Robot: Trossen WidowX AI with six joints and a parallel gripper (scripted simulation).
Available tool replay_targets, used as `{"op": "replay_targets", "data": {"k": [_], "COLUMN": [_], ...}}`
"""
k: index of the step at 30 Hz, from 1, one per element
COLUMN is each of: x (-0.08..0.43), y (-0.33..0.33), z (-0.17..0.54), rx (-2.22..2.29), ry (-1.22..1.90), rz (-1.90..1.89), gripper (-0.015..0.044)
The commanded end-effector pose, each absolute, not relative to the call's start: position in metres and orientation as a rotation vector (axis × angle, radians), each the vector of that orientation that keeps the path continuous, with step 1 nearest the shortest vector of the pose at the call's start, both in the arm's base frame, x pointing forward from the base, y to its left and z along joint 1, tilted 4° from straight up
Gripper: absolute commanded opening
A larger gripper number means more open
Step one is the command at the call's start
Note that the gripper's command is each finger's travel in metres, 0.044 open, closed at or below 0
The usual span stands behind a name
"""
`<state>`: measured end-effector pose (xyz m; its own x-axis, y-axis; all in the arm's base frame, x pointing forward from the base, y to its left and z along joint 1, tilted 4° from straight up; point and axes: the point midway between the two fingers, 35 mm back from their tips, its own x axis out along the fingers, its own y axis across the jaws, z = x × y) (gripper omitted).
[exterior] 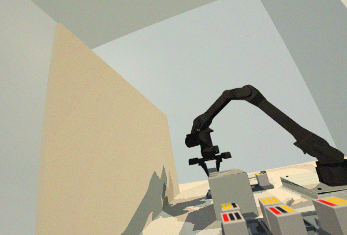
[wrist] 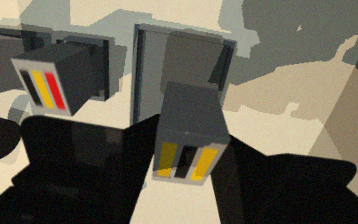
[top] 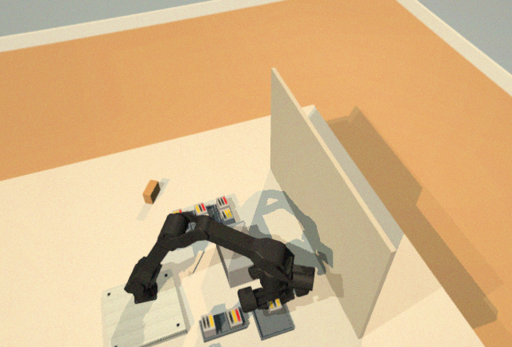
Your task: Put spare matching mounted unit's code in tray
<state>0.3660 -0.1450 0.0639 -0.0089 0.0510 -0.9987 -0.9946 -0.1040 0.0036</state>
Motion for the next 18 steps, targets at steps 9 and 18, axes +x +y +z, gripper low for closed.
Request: {"op": "replay_targets", "data": {"k": [9, 18], "x": [0.364, 0.363], "y": [-0.144, -0.143], "z": [0.055, 0.049], "rx": [-1.24, -1.239], "ry": [1.129, 1.129], "rz": [1.314, 1.315], "gripper": [0.0, 0.0]}}
